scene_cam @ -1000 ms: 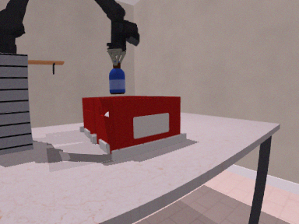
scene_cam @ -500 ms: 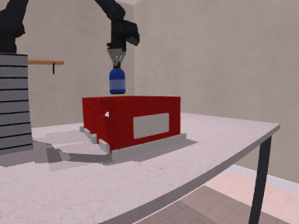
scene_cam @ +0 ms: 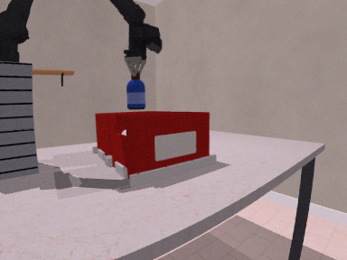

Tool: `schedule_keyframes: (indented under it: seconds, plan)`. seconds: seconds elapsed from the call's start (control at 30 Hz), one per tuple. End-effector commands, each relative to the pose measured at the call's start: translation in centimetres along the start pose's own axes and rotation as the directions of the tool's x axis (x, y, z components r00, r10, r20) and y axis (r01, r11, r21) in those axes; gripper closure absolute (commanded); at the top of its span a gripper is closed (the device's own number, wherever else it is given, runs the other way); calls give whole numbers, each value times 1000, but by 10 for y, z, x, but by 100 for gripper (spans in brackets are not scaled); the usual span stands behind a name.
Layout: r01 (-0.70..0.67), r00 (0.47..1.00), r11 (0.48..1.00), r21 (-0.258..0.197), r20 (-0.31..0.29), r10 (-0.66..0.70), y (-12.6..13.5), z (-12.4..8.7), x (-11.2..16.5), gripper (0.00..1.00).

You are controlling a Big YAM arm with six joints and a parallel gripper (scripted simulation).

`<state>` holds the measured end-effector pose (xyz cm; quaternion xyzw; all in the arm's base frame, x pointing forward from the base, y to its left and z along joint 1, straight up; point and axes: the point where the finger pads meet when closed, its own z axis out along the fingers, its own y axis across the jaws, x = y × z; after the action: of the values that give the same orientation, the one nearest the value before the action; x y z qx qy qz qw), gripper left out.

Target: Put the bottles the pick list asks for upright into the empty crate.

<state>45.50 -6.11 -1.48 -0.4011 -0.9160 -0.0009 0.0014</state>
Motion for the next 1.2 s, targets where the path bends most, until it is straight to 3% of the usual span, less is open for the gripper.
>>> schedule_keyframes:
  seconds: [0.0,1.17]
  plan:
    - [-15,998,999,-48,60,18,12,-23,-20,100]
    - [-14,998,998,-54,67,17,18,-26,-26,100]
